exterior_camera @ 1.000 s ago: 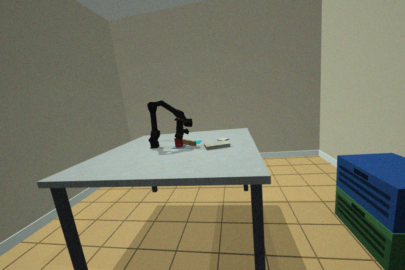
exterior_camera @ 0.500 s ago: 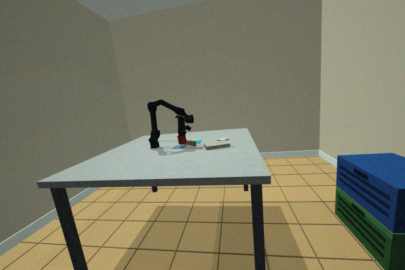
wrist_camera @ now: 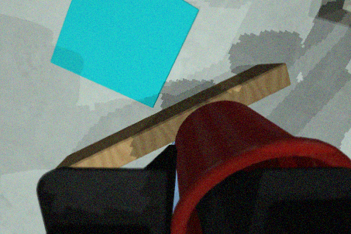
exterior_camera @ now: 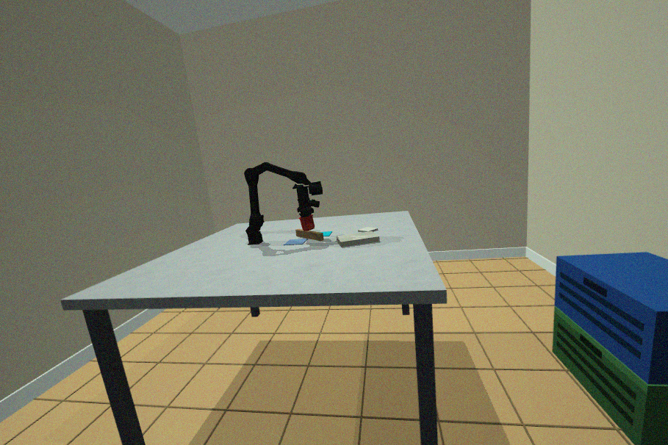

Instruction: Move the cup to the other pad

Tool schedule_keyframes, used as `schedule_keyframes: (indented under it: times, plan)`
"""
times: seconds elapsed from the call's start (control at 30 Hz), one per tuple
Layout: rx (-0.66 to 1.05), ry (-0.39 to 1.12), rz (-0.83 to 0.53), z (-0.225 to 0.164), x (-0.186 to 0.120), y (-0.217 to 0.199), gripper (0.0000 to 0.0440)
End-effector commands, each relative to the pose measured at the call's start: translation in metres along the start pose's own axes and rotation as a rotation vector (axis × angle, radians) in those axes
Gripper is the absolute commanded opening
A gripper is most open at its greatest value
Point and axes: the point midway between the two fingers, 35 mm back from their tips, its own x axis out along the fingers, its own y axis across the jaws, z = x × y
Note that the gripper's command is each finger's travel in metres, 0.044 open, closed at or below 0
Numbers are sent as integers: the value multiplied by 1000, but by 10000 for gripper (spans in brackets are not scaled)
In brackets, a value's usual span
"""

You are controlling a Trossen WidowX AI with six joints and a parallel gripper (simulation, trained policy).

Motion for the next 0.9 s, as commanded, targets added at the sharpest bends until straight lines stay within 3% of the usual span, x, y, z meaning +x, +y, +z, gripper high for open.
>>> schedule_keyframes:
  times: [0.0,0.47,0.87]
  plan:
    - [-11,-28,1,11,-5,6,0]
    - [-78,-122,-2,53,-4,44,0]
    - [-101,-153,-12,70,21,69,9]
